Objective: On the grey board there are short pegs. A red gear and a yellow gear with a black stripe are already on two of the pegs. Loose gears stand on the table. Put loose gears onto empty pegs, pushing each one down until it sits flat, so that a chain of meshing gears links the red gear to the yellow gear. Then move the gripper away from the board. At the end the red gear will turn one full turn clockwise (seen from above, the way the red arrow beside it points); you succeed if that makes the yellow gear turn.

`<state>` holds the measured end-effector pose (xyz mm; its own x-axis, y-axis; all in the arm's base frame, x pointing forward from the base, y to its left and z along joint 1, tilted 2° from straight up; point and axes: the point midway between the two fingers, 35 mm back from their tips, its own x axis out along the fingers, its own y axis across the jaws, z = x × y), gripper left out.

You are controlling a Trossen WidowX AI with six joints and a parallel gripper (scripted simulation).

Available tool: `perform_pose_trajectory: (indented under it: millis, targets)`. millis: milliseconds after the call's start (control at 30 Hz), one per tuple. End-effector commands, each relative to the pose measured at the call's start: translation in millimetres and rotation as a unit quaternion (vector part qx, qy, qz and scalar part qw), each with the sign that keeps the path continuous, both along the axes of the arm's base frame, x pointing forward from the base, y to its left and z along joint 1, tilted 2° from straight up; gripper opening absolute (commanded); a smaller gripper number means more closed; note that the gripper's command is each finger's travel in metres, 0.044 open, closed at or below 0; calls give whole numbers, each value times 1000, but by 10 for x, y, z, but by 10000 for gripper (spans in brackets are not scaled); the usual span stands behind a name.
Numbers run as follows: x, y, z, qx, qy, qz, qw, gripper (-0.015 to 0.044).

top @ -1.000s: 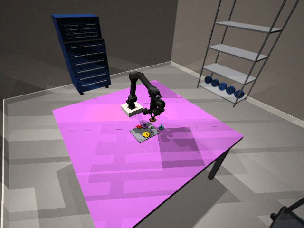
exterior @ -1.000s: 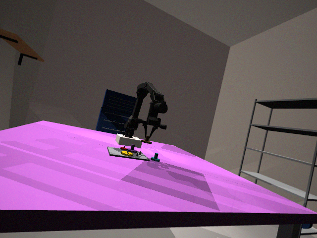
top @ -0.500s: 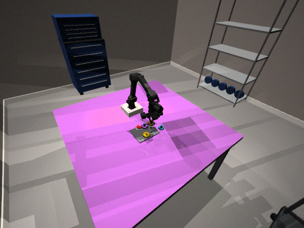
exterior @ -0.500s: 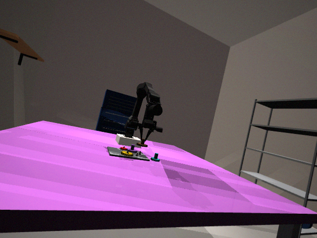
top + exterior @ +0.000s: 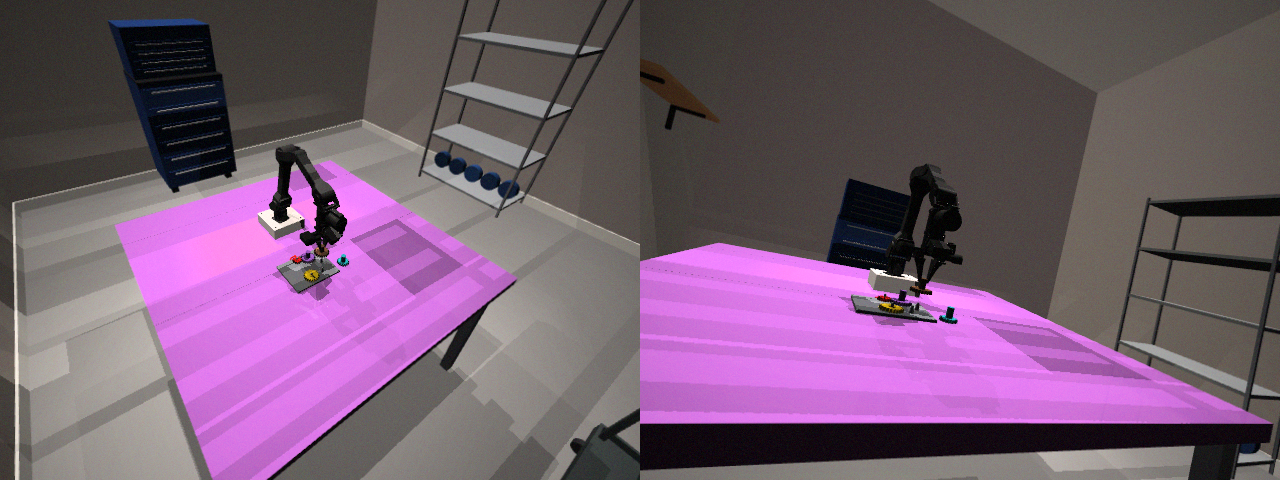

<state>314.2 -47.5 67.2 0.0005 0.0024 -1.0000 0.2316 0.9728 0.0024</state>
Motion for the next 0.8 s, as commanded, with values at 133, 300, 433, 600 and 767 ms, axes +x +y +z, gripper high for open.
perform_pose_trajectory:
  millis: [133, 300, 433, 600, 767]
  targets:
    - [12, -7, 17, -2, -2, 125, 992, 0]
    - [12, -6, 19, -2, -2, 198, 980, 0]
    - [12, -5, 21, -2, -2, 255, 967, 0]
    - [12, -4, 23, -2, -2, 322, 947, 0]
    - [12, -4, 24, -2, -2, 331, 944, 0]
